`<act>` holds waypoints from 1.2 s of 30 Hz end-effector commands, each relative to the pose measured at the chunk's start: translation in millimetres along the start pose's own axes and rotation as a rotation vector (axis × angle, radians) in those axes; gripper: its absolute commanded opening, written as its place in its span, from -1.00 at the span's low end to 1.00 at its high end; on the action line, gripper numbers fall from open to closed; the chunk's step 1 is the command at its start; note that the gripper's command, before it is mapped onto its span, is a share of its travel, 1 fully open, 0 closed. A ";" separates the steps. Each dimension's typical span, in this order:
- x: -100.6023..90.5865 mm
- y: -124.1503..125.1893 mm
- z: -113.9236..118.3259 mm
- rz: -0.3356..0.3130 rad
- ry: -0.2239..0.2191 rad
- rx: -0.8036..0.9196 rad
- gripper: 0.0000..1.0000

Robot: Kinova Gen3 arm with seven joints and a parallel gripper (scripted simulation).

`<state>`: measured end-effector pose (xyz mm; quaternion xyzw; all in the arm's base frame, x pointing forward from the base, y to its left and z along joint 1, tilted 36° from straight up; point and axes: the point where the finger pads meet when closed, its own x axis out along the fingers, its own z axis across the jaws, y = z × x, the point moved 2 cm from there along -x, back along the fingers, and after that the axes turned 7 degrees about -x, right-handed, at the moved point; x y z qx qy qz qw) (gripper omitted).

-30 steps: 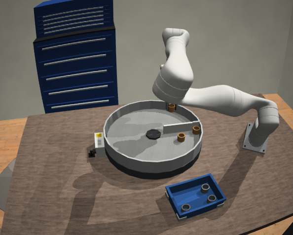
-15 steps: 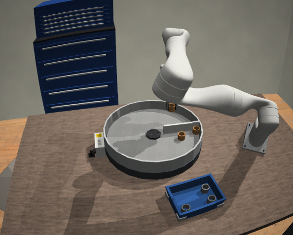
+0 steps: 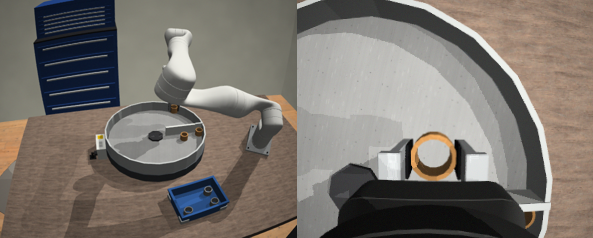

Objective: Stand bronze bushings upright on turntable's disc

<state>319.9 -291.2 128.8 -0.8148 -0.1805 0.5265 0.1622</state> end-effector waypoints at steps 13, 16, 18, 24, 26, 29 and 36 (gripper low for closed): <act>1.6 3.3 -0.9 0.007 0.004 -0.007 -1.00; 5.8 2.0 0.6 0.004 0.005 -0.002 -1.00; 15.9 2.1 0.9 0.004 0.005 -0.002 -1.00; 25.2 3.8 -0.5 0.006 0.004 -0.007 -1.00; 25.2 3.9 -0.6 0.007 0.004 -0.007 -1.00; 25.2 3.9 -0.6 0.007 0.004 -0.007 -1.00; 25.2 3.9 -0.6 0.007 0.004 -0.007 -1.00</act>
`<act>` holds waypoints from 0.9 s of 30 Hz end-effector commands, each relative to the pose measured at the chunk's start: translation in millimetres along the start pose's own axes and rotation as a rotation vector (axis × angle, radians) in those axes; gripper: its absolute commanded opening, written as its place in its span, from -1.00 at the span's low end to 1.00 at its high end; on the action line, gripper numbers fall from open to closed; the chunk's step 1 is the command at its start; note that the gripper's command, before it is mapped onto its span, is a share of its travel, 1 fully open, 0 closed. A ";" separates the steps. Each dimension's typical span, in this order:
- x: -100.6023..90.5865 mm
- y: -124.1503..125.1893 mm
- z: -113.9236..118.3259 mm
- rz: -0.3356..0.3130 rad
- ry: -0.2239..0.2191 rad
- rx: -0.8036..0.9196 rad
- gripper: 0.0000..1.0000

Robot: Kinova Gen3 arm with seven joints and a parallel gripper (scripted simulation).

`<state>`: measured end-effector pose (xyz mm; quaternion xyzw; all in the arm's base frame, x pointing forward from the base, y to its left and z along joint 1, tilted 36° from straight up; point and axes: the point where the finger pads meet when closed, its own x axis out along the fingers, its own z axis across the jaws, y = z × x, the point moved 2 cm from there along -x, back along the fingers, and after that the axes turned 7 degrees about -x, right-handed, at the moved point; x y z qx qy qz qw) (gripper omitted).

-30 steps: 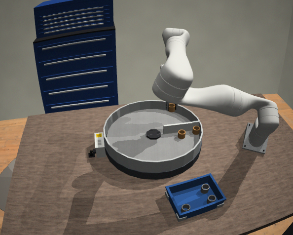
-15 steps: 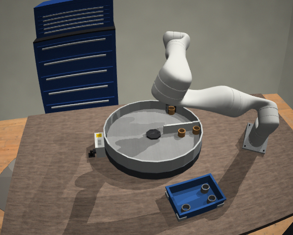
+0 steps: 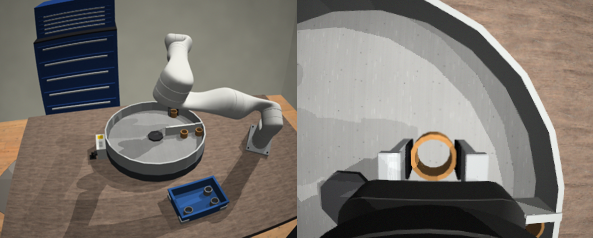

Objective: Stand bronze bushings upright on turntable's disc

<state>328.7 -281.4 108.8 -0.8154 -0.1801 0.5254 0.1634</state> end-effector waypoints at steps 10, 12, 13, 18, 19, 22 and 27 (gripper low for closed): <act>1.3 2.4 -1.2 0.007 0.001 -0.009 -1.00; 1.3 2.4 -1.2 0.007 0.001 -0.009 -1.00; 1.3 2.4 -1.2 0.007 0.001 -0.009 -1.00; 1.3 2.4 -1.2 0.007 0.001 -0.009 -1.00; 1.3 2.4 -1.2 0.007 0.001 -0.009 -1.00; 1.5 2.3 -1.1 0.007 0.001 -0.009 -1.00; 3.0 1.0 -0.6 0.006 0.002 -0.007 -1.00</act>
